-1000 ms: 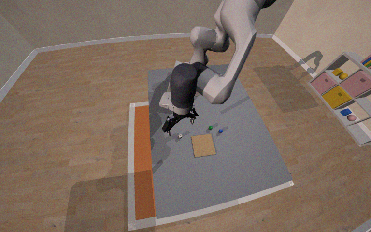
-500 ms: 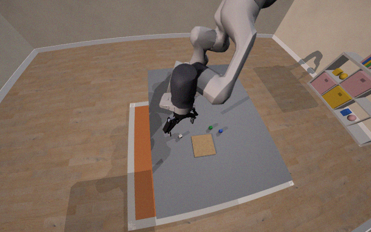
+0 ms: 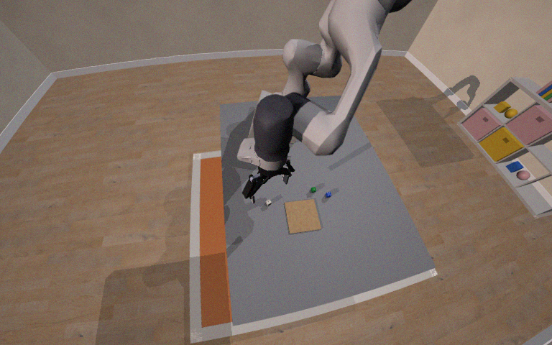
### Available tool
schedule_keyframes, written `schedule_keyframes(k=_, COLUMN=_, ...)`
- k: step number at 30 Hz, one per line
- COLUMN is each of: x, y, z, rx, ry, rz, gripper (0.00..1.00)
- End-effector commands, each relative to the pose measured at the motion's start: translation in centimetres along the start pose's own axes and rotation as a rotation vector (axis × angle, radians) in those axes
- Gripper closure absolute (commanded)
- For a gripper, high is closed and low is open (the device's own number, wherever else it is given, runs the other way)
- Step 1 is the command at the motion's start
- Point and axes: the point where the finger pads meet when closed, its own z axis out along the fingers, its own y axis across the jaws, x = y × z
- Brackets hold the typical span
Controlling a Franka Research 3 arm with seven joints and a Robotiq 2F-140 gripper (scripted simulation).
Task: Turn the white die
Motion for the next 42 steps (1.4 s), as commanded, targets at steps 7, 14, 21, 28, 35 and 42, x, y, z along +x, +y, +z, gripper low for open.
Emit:
schedule_keyframes(k=7, x=0.0, y=0.1, z=0.6, rx=-0.006, ry=0.000, rz=0.204, gripper=0.00)
schedule_keyframes(k=14, x=0.0, y=0.0, z=1.0, rx=-0.007, ry=0.001, rz=0.323, gripper=0.00)
schedule_keyframes(k=21, x=0.0, y=0.0, z=1.3, rx=-0.008, ry=0.001, rz=0.448, gripper=0.00)
schedule_keyframes(k=28, x=0.0, y=0.0, z=1.5, rx=-0.009, ry=0.002, rz=0.539, gripper=0.00)
schedule_keyframes(k=35, x=0.0, y=0.0, z=1.9, rx=-0.009, ry=0.002, rz=0.690, gripper=0.00)
schedule_keyframes(k=42, x=0.0, y=-0.1, z=2.2, rx=-0.009, ry=0.003, rz=0.815, gripper=0.00)
